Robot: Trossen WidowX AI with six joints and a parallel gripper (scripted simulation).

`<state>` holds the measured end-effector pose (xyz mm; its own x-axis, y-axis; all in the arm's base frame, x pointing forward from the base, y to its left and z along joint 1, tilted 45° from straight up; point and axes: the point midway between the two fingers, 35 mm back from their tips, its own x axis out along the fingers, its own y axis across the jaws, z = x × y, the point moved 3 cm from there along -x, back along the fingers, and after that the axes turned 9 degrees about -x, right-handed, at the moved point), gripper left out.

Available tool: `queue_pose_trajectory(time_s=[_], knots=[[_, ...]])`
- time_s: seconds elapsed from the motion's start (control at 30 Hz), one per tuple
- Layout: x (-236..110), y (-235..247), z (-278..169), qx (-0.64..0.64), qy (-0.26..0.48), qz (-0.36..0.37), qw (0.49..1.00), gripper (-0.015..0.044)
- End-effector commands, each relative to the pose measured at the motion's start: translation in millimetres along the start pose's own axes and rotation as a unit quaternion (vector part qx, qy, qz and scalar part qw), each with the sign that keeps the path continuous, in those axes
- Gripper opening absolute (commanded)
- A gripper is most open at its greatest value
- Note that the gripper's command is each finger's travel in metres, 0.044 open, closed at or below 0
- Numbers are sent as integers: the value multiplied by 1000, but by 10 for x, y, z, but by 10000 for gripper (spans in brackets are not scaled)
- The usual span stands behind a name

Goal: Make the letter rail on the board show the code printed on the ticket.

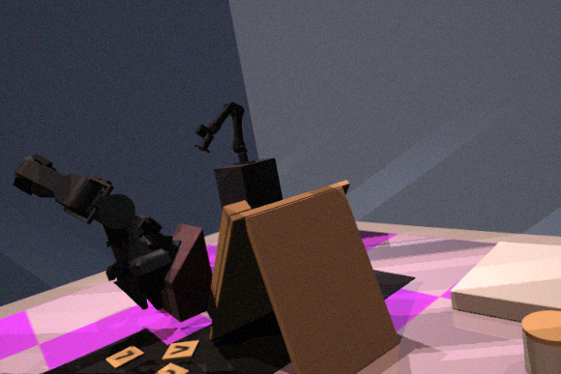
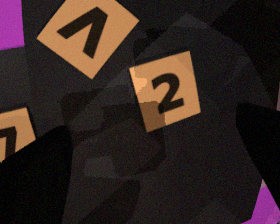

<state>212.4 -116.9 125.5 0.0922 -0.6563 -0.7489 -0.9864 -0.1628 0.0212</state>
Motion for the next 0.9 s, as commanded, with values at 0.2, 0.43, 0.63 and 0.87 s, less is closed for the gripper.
queue_pose_trajectory(time_s=[0.2, 0.43, 0.63, 0.87], knots=[[339, 970, -265, -5, 12, 112, 994, 340], [348, 986, -266, -5, 12, 114, 993, 340], [571, 1040, -271, -5, 12, 114, 993, 340], [656, 1085, -270, -5, 13, 114, 993, 340]])
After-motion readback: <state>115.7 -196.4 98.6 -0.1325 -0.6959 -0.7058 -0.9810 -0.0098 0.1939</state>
